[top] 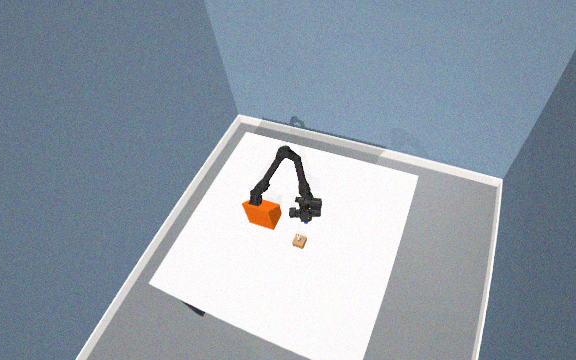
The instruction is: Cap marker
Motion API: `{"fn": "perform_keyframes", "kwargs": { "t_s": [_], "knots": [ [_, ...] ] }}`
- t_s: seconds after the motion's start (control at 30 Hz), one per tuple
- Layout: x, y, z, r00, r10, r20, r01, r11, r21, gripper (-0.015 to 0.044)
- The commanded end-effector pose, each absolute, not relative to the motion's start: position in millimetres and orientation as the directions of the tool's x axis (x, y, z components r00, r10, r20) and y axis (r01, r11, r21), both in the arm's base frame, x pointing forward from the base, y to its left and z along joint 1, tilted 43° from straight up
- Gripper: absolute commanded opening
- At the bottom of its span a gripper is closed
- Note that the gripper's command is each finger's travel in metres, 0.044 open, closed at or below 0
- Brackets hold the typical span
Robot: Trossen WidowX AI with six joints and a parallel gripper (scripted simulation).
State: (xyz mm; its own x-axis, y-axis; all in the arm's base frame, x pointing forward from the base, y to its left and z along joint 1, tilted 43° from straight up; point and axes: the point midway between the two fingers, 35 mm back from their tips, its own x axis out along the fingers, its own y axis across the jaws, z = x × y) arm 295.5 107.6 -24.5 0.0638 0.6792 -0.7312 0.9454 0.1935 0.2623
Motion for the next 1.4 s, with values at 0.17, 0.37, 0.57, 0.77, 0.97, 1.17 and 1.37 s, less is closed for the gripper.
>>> {"fn": "perform_keyframes", "kwargs": {
  "t_s": [0.17,0.37,0.57,0.77,0.97,1.17,1.37],
  "knots": [
    [293.2,118.4,-37.4,0.058,0.678,-0.733,0.948,0.192,0.253,0.0244],
    [293.0,125.0,-43.6,0.058,0.679,-0.732,0.948,0.191,0.253,0.0244],
    [293.0,125.4,-44.5,0.058,0.679,-0.732,0.949,0.191,0.253,0.0159],
    [293.0,125.4,-44.5,0.058,0.679,-0.732,0.949,0.191,0.253,0.0119],
    [293.5,124.8,-43.8,0.059,0.679,-0.732,0.948,0.192,0.254,0.004],
    [294.2,119.3,-38.5,0.061,0.676,-0.734,0.946,0.196,0.259,0.0],
    [294.2,108.5,-27.4,0.061,0.675,-0.735,0.946,0.196,0.258,0.0]
  ]
}}
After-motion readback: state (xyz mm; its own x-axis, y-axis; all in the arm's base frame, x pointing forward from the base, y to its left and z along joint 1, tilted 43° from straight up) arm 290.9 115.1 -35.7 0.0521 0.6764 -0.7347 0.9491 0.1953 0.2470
